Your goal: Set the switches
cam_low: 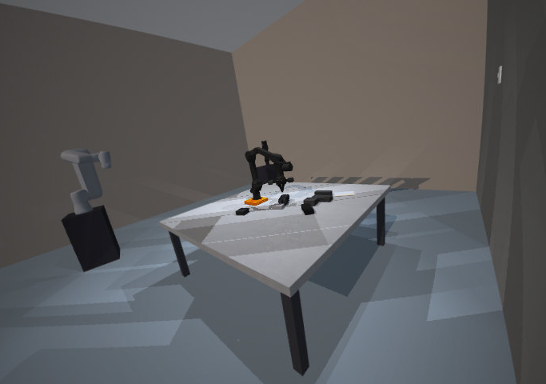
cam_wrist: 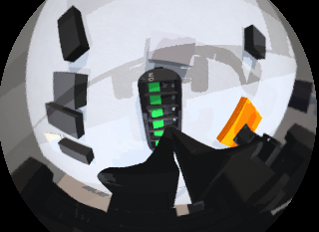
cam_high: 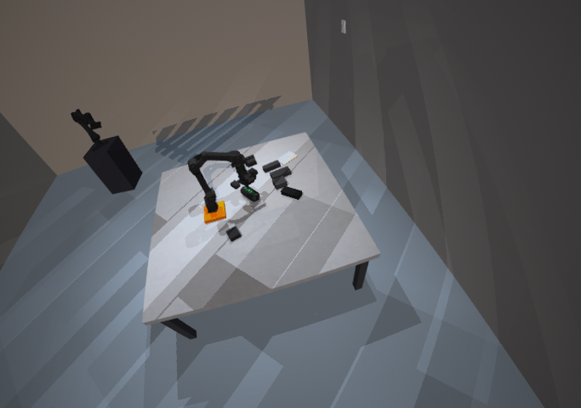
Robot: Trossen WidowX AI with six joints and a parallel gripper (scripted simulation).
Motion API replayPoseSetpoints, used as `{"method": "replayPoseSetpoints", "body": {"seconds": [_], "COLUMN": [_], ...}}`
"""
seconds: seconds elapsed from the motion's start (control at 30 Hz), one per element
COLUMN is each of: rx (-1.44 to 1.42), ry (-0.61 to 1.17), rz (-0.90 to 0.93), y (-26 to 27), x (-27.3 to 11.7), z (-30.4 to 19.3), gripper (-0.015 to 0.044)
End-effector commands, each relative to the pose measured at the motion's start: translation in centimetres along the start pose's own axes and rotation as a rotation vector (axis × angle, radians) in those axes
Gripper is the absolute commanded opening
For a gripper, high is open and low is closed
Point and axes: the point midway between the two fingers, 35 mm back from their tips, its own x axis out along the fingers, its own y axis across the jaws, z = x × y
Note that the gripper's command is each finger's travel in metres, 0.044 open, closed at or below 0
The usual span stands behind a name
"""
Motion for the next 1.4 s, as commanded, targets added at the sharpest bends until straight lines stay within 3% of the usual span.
{"method": "replayPoseSetpoints", "body": {"seconds": [0.0, 0.6, 0.8, 0.93, 1.27, 1.37], "rx": [-0.001, 0.004, 0.005, 0.005, 0.005, 0.005], "ry": [0.006, 0.006, 0.005, 0.005, 0.005, 0.005], "rz": [-0.012, -0.017, -0.016, -0.016, -0.016, -0.016], "y": [-2.2, -3.9, -3.8, -3.9, -3.9, -3.9], "x": [1.3, 2.5, -2.3, -2.5, -2.5, -2.5], "z": [-0.1, -0.1, -0.1, -0.1, -0.1, -0.1], "gripper": [0.0000, 0.0000, 0.0157, 0.0263, 0.0000, 0.0000]}}
